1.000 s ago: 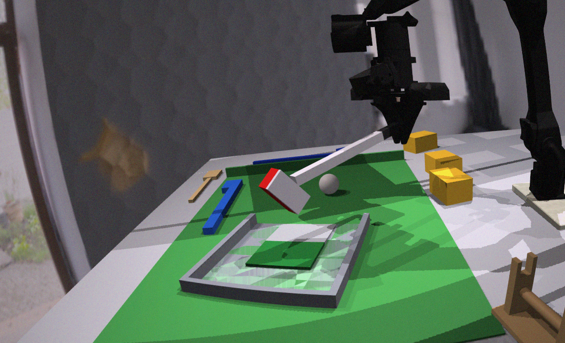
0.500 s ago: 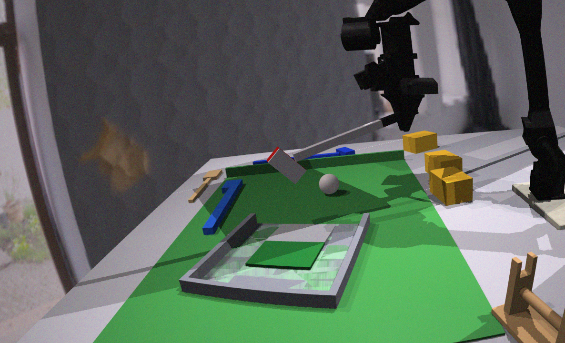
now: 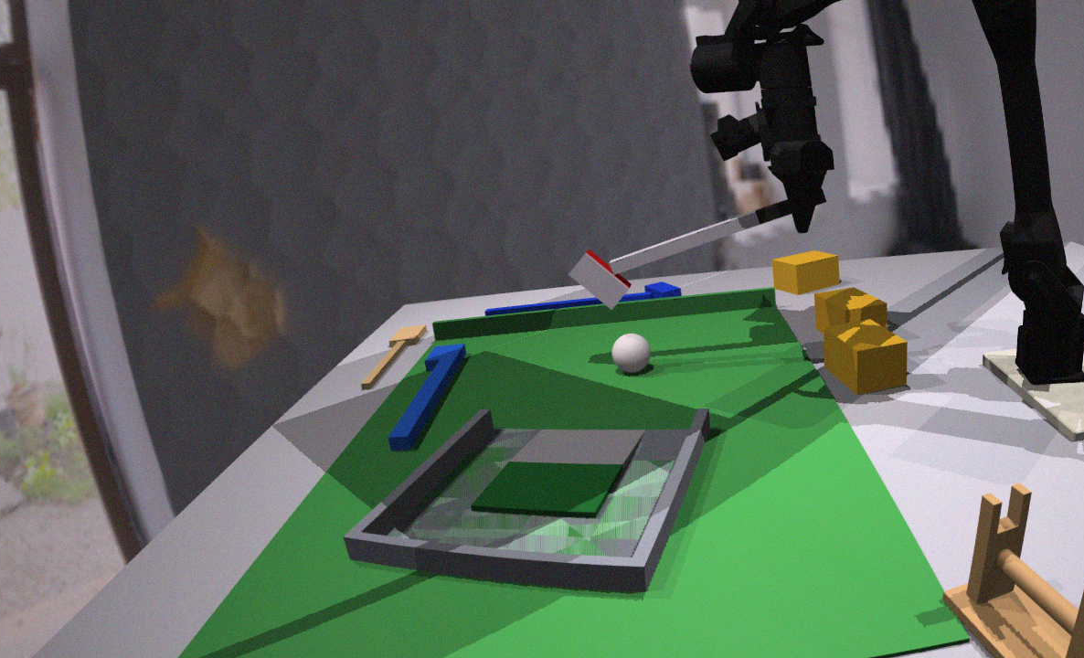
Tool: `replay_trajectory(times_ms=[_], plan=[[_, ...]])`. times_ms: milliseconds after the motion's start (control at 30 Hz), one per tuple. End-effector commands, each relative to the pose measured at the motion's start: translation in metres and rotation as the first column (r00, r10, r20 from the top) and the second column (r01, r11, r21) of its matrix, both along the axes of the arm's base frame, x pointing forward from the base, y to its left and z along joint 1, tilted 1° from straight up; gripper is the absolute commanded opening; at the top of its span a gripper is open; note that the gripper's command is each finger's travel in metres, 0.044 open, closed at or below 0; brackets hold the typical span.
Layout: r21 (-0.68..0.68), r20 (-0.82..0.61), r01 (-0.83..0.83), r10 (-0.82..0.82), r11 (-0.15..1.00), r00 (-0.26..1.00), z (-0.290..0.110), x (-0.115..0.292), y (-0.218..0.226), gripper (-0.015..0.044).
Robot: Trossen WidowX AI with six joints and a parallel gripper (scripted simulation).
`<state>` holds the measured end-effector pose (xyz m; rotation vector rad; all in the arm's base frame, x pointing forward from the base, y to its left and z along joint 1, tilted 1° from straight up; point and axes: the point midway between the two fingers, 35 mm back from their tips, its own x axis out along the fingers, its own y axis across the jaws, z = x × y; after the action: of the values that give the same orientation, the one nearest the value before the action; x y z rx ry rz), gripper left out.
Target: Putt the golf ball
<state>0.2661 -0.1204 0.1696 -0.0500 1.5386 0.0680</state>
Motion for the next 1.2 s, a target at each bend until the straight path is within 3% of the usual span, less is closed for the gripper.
replay_trajectory(times_ms=[0, 1167], plan=[[-0.010, -0.008, 0.105, -0.105, 0.994, 0.994, 0.002, -0.010, -0.019, 0.0000], [-0.012, -0.010, 0.121, -0.121, 0.993, 0.993, -0.059, -0.010, -0.022, 0.0000]])
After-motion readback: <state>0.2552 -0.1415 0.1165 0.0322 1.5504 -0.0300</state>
